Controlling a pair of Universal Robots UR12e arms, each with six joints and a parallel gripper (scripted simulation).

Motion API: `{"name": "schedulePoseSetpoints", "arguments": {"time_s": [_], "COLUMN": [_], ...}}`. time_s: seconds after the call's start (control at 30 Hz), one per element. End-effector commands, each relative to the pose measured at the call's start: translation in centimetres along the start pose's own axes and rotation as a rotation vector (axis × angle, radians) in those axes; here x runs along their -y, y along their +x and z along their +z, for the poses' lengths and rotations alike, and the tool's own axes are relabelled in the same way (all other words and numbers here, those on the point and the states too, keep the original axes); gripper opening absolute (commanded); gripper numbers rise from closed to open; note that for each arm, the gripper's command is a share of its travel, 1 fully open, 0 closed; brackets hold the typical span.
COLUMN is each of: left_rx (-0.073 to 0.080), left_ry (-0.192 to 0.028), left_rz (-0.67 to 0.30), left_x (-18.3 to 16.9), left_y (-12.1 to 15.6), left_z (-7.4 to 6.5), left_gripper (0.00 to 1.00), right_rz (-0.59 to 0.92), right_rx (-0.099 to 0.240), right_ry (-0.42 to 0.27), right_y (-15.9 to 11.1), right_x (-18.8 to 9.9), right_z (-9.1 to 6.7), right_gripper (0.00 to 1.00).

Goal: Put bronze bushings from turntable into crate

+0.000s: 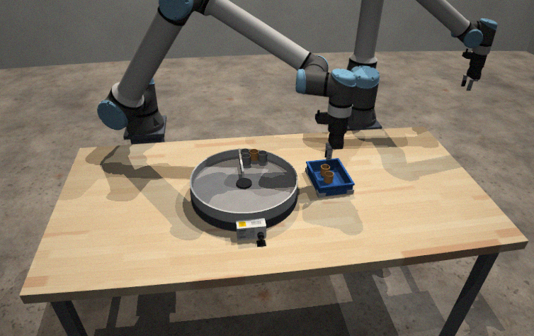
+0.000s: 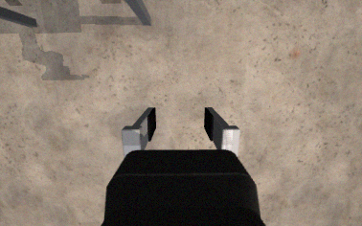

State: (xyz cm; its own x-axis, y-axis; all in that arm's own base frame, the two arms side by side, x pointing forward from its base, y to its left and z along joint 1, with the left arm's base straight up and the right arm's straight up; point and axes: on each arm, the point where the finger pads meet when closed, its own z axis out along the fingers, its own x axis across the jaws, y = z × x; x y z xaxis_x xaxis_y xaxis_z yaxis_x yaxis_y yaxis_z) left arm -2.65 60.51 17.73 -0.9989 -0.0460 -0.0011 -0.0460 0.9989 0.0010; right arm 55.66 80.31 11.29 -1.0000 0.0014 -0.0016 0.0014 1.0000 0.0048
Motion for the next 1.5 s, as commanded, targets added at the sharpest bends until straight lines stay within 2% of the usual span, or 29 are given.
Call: {"name": "schedulePoseSetpoints", "arguments": {"time_s": [0.0,0.13,1.47], "left_rx": [-0.001,-0.001,-0.001], "left_ry": [0.001,0.001,0.001], "left_rz": [-0.001,-0.001,-0.001], "left_x": [0.16,0.16,0.16], "left_y": [0.19,0.19,0.19], "left_z": [0.03,0.03,0.03], "left_gripper": [1.0,1.0,1.0], "right_rz": [0.0,0.0,0.0], "right_rx": [0.0,0.0,-0.002], "right_ry": [-0.001,-0.001,0.003], "right_y": [-0.12,-0.12,-0.07], "right_x": [-0.09,-0.09,0.04], "right_z": [-1.96,-2.59,-2.28], "right_gripper": [0.38,0.38,0.38]}}
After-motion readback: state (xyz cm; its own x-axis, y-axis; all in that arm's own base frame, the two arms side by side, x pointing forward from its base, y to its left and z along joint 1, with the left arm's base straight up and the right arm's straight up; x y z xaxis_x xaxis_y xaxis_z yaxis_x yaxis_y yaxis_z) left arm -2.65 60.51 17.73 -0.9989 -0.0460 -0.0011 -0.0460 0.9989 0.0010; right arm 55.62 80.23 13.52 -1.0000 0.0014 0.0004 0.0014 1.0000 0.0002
